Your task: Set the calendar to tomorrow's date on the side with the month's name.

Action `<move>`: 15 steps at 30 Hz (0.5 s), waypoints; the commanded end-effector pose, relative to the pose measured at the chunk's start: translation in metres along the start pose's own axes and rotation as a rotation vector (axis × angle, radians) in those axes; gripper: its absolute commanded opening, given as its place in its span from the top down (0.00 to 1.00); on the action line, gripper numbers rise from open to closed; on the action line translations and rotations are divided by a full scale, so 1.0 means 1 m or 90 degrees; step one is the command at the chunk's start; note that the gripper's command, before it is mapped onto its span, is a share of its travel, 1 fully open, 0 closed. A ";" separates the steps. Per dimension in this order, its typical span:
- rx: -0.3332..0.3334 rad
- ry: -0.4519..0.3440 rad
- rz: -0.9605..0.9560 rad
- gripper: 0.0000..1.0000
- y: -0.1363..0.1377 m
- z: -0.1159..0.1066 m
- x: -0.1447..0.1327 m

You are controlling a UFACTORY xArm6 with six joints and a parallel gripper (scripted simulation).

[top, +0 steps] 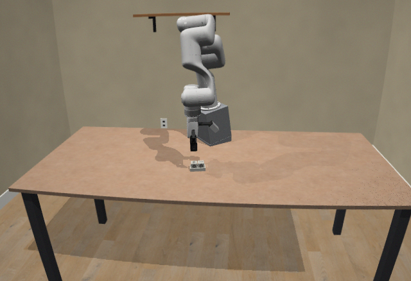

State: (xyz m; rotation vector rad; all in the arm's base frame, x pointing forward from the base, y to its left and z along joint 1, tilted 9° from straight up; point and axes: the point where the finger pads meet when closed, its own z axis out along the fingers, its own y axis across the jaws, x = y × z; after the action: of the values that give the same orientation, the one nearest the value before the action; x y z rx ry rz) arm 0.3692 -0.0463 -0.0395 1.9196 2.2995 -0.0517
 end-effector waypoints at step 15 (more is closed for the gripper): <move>-0.002 0.000 0.000 0.00 0.001 -0.018 0.000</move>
State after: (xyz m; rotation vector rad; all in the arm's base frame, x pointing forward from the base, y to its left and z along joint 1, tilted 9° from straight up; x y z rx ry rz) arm 0.3683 -0.0454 -0.0319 1.9197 2.2997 -0.0523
